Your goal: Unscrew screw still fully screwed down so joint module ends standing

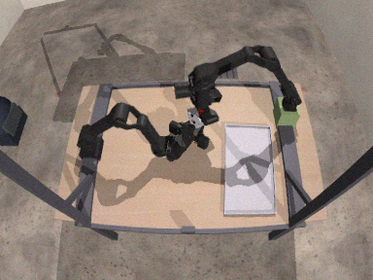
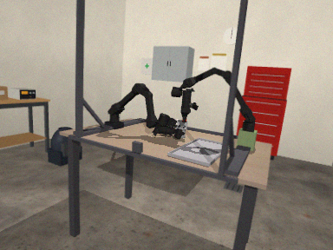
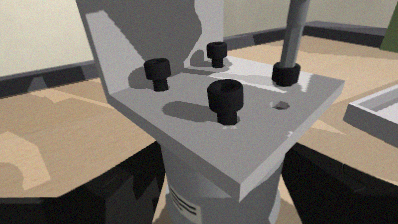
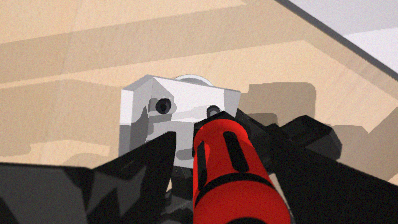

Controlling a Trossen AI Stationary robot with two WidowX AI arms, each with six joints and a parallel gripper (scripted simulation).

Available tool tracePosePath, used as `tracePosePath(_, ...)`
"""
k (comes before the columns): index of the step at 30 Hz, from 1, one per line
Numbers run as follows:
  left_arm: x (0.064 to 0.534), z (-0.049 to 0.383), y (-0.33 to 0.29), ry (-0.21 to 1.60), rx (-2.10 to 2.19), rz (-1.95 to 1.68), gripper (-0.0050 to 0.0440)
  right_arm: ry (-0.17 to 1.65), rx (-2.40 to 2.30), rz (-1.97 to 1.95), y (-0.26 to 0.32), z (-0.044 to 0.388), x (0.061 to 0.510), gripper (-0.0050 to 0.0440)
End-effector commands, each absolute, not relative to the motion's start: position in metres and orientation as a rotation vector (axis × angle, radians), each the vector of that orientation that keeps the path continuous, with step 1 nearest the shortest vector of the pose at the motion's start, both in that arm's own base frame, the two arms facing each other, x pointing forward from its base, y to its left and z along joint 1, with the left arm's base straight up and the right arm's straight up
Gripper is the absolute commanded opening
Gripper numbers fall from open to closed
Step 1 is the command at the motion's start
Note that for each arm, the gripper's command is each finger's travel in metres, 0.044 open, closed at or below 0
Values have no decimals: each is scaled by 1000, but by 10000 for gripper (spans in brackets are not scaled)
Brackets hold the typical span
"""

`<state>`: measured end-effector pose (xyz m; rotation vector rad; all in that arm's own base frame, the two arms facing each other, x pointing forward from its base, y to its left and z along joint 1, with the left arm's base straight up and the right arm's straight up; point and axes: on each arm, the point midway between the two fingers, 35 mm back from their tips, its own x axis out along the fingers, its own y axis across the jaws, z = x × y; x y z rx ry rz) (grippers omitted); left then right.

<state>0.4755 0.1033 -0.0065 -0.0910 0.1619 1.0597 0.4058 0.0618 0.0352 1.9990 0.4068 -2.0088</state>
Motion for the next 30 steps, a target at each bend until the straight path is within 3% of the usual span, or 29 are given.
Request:
tracePosePath(1, 480, 4, 105, 137, -107, 1061, 245, 398, 2043, -1965, 63, 50, 411, 250)
tracePosePath(30, 480, 4, 105, 137, -107, 1061, 245, 398, 2043, -1965, 64, 51, 411, 250)
